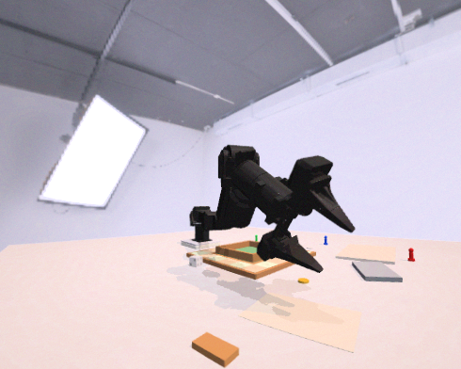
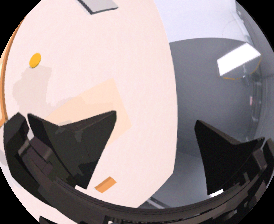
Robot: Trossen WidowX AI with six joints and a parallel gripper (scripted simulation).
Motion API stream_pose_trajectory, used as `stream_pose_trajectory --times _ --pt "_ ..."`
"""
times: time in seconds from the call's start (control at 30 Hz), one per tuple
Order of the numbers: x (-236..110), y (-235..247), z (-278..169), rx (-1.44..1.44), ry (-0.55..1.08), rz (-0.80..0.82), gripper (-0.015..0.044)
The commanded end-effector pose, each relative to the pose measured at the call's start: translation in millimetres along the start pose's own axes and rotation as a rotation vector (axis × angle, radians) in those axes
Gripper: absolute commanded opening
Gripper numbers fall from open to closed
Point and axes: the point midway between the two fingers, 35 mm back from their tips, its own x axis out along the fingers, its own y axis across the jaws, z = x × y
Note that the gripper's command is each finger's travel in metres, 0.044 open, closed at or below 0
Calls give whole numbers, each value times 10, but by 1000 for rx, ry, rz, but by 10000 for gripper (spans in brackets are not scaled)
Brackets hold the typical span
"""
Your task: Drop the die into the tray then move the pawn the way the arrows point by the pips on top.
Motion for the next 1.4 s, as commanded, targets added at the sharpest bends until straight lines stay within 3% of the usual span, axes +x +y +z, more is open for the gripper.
stream_pose_trajectory --times 0.0,0.13,0.3,0.63,1.0,1.37 --pt "-21 -22 -8 0 1 -7 374" --pt "-446 -422 -203 -19 31 -139 275" --pt "-996 -817 -618 -103 140 -287 275" --pt "-2032 -1460 -916 -234 326 -557 275" --pt "-3087 -1873 -963 -438 506 -752 275" --pt "-4672 -2113 -780 -672 809 -941 275"
